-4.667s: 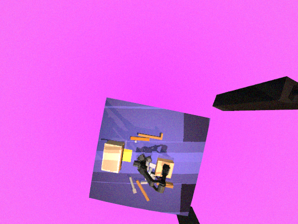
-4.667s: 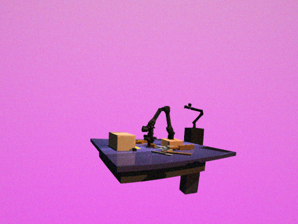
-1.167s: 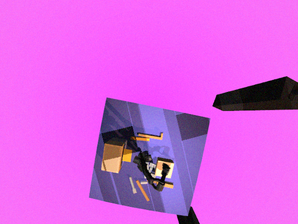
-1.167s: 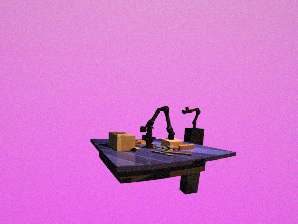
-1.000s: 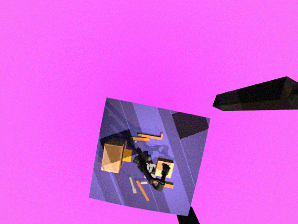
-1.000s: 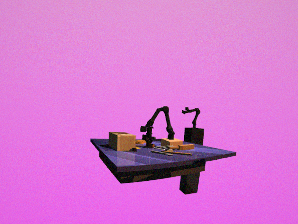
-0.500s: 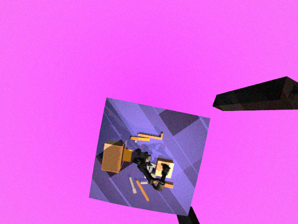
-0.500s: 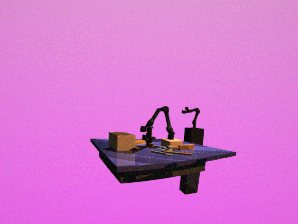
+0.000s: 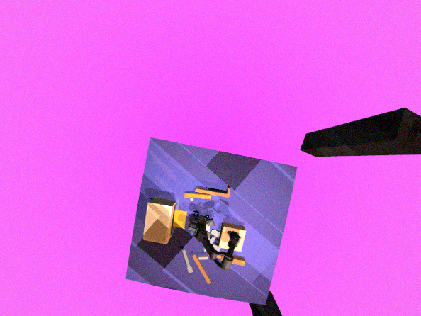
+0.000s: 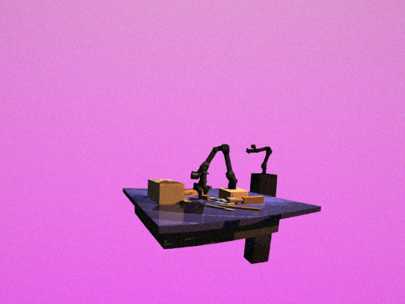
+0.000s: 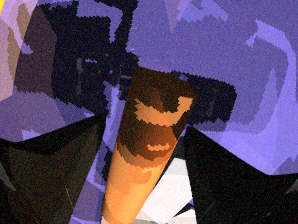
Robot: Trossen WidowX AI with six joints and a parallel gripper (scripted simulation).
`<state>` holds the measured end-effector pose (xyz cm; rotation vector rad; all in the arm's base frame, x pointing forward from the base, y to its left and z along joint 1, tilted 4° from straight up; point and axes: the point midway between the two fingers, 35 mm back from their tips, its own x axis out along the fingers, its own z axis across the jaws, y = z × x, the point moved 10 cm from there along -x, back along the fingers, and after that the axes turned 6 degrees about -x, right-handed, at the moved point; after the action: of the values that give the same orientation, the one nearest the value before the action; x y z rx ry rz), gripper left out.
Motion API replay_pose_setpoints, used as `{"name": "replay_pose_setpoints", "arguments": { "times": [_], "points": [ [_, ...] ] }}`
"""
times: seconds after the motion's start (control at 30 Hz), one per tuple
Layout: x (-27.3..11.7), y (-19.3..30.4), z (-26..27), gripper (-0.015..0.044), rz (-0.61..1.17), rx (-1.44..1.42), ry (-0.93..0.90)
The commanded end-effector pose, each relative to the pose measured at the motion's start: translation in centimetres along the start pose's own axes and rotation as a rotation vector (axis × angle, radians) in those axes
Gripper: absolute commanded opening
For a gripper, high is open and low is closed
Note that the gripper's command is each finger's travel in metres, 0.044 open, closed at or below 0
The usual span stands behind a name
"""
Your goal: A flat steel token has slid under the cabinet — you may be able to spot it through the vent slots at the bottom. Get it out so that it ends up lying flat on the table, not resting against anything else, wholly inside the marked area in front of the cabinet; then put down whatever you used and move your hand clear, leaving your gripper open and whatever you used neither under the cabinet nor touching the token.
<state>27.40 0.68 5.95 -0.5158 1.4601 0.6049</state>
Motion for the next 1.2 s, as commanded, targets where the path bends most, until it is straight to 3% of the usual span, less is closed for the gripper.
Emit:
{"name": "replay_pose_setpoints", "arguments": {
  "times": [0.0, 0.27, 0.9, 1.17],
  "points": [
    [-0.1, 0.0, 0.0, 0.0270, -0.005, 0.000, -0.001],
    [-0.4, 0.1, 0.0, 0.0270, -0.005, -0.002, -0.001],
    [-6.9, 0.0, 0.0, 0.0270, -0.005, 0.014, -0.001],
    [-7.3, 0.0, 0.0, 0.0270, -0.005, 0.006, -0.001]
  ]
}}
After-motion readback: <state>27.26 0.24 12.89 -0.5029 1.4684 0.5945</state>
